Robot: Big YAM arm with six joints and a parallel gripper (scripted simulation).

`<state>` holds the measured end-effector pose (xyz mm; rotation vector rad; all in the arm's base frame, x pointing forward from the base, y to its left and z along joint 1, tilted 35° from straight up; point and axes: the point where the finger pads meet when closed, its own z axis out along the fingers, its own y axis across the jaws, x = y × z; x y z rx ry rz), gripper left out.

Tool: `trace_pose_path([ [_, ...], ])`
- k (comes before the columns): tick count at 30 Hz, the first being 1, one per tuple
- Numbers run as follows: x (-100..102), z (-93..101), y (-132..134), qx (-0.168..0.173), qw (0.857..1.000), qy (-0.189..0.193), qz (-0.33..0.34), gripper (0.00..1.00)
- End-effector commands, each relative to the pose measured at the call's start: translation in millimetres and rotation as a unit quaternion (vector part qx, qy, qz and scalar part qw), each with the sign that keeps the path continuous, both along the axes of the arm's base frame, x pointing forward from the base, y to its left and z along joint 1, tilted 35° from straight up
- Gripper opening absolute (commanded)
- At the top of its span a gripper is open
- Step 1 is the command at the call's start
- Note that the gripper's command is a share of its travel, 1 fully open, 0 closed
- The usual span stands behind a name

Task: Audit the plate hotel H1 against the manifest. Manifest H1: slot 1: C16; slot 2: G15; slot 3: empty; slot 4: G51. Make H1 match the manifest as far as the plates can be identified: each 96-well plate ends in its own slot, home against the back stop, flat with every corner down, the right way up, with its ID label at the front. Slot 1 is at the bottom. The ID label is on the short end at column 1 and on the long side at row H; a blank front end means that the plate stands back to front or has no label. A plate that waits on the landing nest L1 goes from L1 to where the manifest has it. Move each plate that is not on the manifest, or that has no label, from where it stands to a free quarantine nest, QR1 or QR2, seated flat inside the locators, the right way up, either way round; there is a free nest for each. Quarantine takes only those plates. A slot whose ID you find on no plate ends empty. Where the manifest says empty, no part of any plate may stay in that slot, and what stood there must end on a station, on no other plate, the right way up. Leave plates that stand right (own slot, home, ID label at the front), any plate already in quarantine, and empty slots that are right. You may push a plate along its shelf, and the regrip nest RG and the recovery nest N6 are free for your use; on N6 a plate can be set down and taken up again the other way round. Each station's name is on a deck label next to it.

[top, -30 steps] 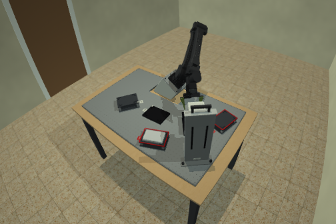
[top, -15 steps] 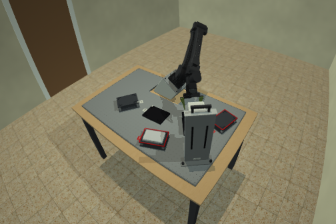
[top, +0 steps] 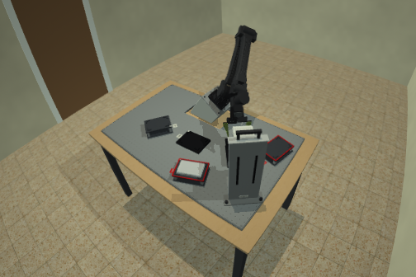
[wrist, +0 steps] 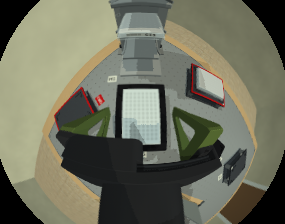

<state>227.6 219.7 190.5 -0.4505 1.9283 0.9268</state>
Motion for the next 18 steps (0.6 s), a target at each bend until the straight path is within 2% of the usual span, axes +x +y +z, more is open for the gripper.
trace_pose_path([
  [1, -3.4, -10.2, 9.2, 0.007, 1.000, 0.003, 0.007, 1.00],
  [5, -3.2, -21.6, 16.9, 0.007, 1.000, 0.003, 0.007, 1.00],
  [13, -7.7, -19.3, 15.5, 0.014, 1.000, -0.005, 0.007, 1.00],
  [18, -14.1, -30.5, 12.0, 0.004, 1.000, 0.006, 0.008, 1.00],
])
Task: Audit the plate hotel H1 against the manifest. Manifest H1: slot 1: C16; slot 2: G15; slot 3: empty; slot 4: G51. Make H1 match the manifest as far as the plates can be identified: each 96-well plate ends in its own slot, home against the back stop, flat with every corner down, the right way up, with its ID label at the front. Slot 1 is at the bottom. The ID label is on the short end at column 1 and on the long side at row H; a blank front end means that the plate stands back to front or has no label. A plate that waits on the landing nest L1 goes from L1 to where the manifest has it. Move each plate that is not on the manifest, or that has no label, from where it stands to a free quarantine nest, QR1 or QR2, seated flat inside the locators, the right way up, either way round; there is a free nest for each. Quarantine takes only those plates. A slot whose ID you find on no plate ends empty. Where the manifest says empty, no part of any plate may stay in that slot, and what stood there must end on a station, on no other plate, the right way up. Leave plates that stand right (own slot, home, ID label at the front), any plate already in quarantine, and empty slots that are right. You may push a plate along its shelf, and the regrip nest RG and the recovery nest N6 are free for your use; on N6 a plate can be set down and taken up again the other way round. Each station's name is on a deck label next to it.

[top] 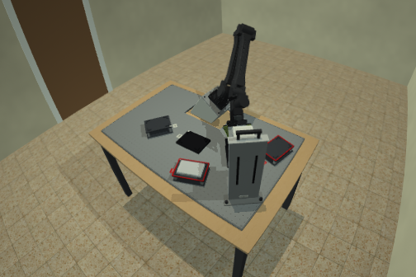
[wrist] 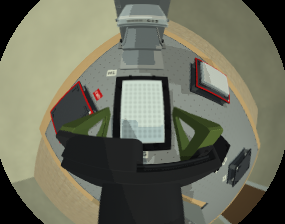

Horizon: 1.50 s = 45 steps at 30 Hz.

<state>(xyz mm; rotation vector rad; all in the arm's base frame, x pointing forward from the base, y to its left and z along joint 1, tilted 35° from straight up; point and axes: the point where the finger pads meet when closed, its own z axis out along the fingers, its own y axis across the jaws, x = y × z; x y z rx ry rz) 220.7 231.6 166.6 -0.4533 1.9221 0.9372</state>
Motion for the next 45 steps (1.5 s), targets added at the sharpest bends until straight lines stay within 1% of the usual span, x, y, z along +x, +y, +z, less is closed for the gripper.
trace_pose_path([
  [1, -8.2, -7.5, -0.4, 0.000, 1.000, 0.007, 0.004, 1.00],
  [29, -30.9, -27.3, -10.2, 0.000, 1.000, 0.008, 0.004, 1.00],
  [30, -31.1, -32.1, -10.1, -0.008, 1.000, 0.012, 0.006, 1.00],
  [31, -31.1, -32.7, -10.1, -0.009, 1.000, 0.013, 0.006, 1.00],
  [34, -31.1, -30.1, -10.1, -0.006, 1.000, 0.009, 0.006, 1.00],
  [45, -31.1, -30.0, -10.1, -0.006, 1.000, 0.009, 0.006, 1.00],
])
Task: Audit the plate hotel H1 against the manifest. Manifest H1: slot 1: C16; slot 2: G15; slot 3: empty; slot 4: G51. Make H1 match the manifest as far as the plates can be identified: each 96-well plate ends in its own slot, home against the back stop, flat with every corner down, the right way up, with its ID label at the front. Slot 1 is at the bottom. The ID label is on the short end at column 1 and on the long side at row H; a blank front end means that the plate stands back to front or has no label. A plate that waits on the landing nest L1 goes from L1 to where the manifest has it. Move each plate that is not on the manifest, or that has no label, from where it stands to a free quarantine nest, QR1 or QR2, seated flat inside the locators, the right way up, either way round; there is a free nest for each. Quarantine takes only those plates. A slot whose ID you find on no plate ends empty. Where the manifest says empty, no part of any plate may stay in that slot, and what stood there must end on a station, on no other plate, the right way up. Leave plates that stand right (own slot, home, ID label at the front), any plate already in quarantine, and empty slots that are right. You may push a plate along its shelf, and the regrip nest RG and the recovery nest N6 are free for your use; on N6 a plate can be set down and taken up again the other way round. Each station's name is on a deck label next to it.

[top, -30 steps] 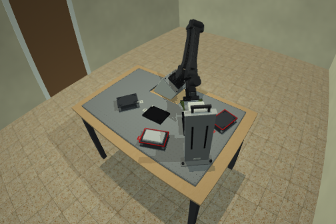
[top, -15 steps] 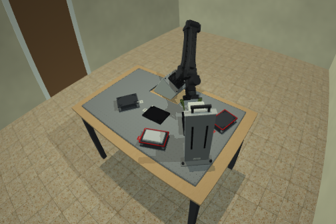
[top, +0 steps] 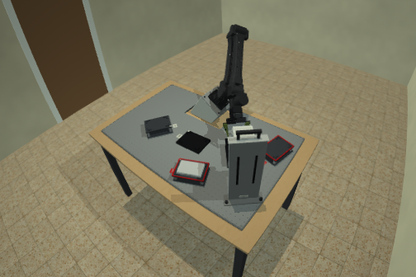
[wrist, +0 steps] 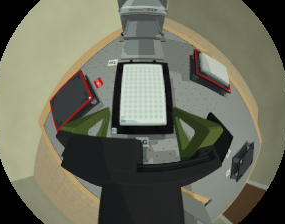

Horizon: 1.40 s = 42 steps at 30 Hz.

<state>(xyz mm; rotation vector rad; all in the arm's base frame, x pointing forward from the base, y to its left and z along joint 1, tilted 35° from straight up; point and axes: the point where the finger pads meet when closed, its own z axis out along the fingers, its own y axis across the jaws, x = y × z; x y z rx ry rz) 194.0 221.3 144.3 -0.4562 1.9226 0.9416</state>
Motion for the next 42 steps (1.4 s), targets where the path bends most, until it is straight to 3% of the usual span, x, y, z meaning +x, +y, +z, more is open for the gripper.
trace_pose_path([
  [1, -4.4, -7.7, 0.2, -0.006, 1.000, 0.008, 0.004, 1.00],
  [10, -2.6, -4.9, 2.7, 0.003, 1.000, 0.003, 0.002, 1.00],
  [42, -2.4, -29.7, 18.4, 0.002, 1.000, 0.005, 0.002, 1.00],
])
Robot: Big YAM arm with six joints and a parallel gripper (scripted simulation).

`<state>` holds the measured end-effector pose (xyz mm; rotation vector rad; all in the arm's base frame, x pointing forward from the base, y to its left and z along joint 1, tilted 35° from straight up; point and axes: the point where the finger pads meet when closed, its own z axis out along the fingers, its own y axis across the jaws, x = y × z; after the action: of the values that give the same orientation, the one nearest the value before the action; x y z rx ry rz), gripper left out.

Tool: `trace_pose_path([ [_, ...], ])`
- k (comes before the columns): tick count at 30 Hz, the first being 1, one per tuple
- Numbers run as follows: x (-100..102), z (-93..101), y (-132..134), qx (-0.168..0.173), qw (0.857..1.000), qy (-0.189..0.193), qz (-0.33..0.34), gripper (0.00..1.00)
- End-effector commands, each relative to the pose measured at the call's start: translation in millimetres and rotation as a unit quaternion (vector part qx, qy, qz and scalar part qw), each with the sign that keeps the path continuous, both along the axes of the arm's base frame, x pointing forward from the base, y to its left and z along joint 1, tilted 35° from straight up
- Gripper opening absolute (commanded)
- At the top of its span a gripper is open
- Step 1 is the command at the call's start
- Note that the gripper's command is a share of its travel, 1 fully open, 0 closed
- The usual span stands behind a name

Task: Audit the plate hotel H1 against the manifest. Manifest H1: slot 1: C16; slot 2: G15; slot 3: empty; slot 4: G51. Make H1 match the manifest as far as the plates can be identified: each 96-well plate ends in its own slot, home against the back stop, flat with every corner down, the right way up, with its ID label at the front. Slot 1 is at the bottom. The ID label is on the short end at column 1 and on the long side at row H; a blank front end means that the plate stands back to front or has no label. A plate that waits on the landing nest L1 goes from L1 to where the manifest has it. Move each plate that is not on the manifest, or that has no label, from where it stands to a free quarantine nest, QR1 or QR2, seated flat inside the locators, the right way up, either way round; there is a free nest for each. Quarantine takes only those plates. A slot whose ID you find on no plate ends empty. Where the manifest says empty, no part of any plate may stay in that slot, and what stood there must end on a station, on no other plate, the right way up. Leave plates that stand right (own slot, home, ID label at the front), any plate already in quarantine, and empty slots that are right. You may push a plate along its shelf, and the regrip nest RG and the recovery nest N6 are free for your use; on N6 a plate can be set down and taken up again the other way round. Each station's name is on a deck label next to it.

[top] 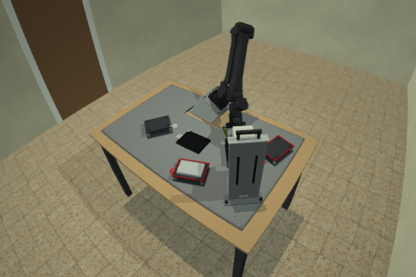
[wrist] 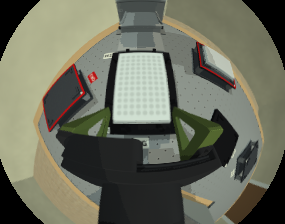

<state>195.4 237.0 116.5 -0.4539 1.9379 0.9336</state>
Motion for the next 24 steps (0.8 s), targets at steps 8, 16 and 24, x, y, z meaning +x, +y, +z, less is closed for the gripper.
trace_pose_path([
  [8, -3.8, 0.3, 3.6, 0.009, 1.000, -0.007, 0.006, 1.00],
  [16, -3.8, 0.1, 3.6, 0.009, 1.000, -0.007, 0.006, 1.00],
  [24, -3.8, 0.1, 3.6, 0.009, 1.000, -0.007, 0.006, 1.00],
])
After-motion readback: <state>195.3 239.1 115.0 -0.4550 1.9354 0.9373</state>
